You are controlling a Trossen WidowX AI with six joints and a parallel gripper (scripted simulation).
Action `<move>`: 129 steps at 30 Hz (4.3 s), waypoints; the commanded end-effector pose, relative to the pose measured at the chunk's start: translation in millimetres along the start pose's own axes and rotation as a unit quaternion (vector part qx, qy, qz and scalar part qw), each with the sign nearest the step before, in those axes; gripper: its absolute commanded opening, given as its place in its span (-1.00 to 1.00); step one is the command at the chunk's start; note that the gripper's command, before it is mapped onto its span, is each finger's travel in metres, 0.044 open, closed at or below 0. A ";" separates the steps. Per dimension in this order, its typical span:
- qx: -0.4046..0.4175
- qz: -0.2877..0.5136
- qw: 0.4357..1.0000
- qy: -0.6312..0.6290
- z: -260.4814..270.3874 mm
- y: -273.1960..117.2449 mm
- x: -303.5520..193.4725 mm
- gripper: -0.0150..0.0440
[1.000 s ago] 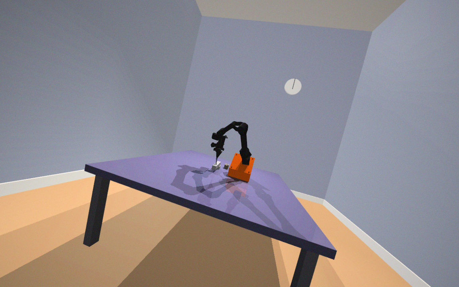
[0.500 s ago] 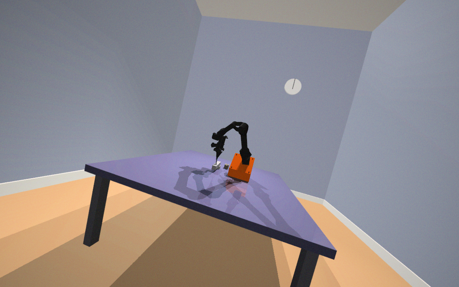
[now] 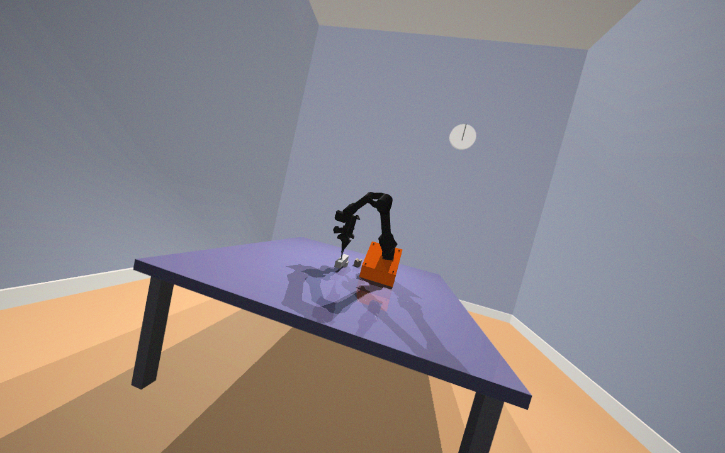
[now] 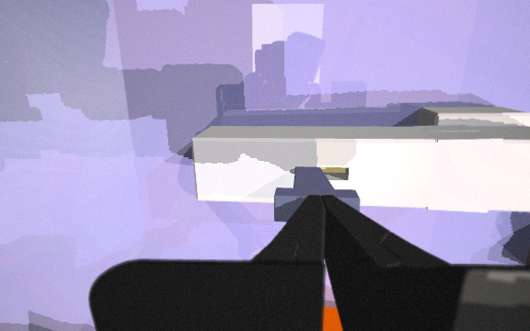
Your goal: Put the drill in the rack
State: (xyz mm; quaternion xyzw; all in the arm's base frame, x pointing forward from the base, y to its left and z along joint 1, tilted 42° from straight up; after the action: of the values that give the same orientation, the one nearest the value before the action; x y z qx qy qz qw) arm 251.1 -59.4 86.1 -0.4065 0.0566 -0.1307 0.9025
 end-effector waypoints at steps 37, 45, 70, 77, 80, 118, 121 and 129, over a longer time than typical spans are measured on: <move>0.007 0.017 0.818 -0.574 -127.7 17.6 28.1 1.00; 0.013 0.017 0.706 -0.708 -161.8 40.2 22.4 1.00; 0.013 0.017 0.705 -0.709 -161.6 42.0 22.4 1.00; 0.013 0.017 0.705 -0.709 -159.1 52.5 22.2 1.00; 0.013 0.017 0.705 -0.708 -157.9 57.4 22.0 1.00; 0.013 0.016 0.703 -0.711 -148.5 90.2 19.8 -0.07; 0.013 0.016 0.703 -0.711 -148.5 90.2 19.8 -0.33; 0.013 0.016 0.703 -0.711 -149.0 90.2 19.7 -0.49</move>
State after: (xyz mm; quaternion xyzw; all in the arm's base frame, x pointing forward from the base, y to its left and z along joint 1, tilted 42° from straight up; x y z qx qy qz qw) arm 255.6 -114.2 -80.1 -0.3659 -0.5955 0.2117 0.6831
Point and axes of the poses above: the point midway between the two fingers, 35 mm back from their tips, its own y axis out along the fingers, its own z axis across the jaws, x = y × z, the point moved 7 cm from there along -y, back along the fingers, and after that the axes turned 8 degrees about y, right-handed, at the moved point
